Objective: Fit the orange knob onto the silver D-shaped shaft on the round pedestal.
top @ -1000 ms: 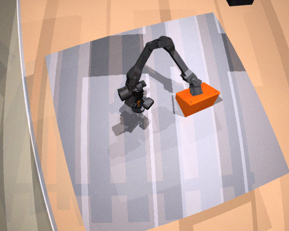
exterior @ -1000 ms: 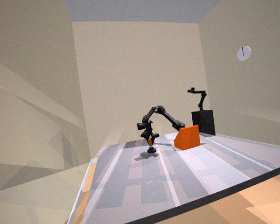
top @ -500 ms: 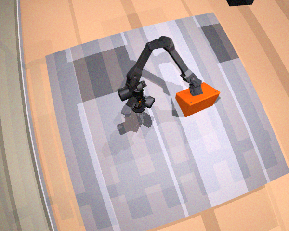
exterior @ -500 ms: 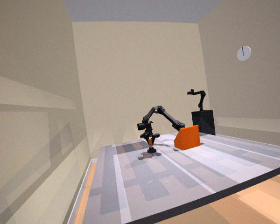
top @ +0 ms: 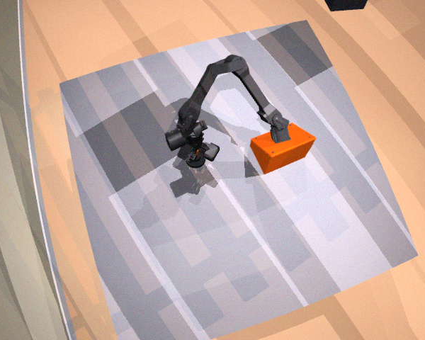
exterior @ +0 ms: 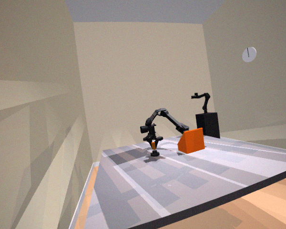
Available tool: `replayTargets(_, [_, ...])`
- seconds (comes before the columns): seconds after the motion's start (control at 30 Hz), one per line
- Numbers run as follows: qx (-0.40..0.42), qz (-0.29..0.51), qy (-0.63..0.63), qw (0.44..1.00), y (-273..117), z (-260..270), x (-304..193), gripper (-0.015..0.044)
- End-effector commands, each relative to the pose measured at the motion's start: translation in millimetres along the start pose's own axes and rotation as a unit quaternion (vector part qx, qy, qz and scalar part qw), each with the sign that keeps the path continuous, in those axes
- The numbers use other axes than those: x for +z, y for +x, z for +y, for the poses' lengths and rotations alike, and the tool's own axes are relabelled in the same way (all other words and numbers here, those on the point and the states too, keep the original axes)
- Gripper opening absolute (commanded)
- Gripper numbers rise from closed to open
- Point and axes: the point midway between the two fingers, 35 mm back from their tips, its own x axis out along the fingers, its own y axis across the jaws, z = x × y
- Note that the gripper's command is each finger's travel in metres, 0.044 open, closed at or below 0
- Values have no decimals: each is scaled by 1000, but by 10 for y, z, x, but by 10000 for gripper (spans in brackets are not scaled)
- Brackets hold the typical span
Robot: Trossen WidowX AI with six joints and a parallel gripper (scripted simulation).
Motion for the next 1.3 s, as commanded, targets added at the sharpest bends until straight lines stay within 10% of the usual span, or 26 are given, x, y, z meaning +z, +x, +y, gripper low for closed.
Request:
replayTargets(0.0, [-1,1,-1,1000,-33,-5,-4,0])
replayTargets(1.27, [-1,1,-106,994,-16,-5,-3,0])
